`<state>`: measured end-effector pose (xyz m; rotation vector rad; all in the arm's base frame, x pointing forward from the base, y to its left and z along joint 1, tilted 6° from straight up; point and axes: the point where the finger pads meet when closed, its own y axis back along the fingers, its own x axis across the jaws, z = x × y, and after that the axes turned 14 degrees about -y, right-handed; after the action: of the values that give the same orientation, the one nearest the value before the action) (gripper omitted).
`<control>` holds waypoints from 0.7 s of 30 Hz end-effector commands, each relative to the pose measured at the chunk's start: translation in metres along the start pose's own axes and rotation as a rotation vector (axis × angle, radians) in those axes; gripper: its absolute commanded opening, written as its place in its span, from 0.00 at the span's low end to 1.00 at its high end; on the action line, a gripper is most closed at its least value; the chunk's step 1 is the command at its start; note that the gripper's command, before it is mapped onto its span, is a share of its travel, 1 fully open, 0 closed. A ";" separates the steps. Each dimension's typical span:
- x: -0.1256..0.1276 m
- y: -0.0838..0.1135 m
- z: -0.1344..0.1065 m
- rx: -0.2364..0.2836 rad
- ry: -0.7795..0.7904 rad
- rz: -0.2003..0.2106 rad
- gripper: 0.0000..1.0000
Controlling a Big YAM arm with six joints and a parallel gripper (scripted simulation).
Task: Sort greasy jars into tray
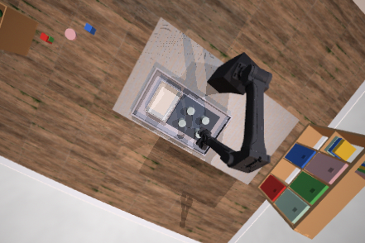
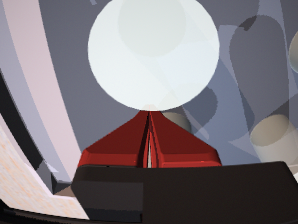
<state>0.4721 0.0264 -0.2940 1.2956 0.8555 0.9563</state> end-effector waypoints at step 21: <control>0.002 0.002 0.014 -0.016 -0.002 0.004 0.00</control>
<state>0.4749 0.0260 -0.2933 1.2954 0.8539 0.9560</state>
